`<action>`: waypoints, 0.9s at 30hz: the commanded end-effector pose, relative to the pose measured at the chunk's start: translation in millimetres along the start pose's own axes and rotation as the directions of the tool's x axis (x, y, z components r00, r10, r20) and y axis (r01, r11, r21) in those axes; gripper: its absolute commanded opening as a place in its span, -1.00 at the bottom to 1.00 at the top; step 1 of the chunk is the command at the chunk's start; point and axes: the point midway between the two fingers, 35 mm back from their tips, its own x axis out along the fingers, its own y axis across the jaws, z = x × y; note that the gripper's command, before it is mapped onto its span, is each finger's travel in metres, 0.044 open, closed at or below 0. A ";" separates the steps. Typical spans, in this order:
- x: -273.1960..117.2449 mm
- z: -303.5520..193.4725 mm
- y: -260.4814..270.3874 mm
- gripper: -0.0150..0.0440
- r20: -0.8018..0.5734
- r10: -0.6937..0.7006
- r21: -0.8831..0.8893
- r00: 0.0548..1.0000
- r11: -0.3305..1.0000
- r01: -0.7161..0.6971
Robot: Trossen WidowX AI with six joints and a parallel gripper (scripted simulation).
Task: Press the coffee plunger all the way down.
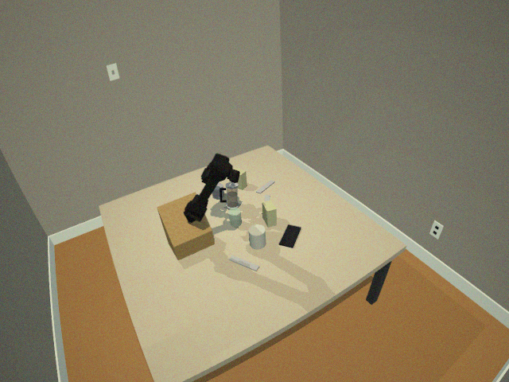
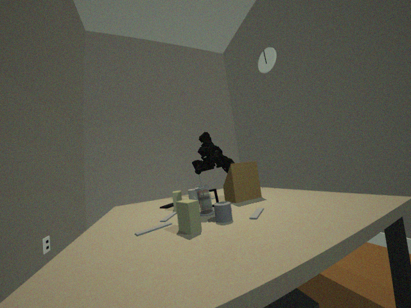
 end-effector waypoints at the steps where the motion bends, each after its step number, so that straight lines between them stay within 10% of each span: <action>1: 3.7 -27.3 0.8 -0.10 -0.063 0.004 -0.032 0.998 0.999 -0.006; 27: 30.4 -42.2 -1.1 -0.10 -0.058 -0.003 -0.036 0.998 0.999 0.001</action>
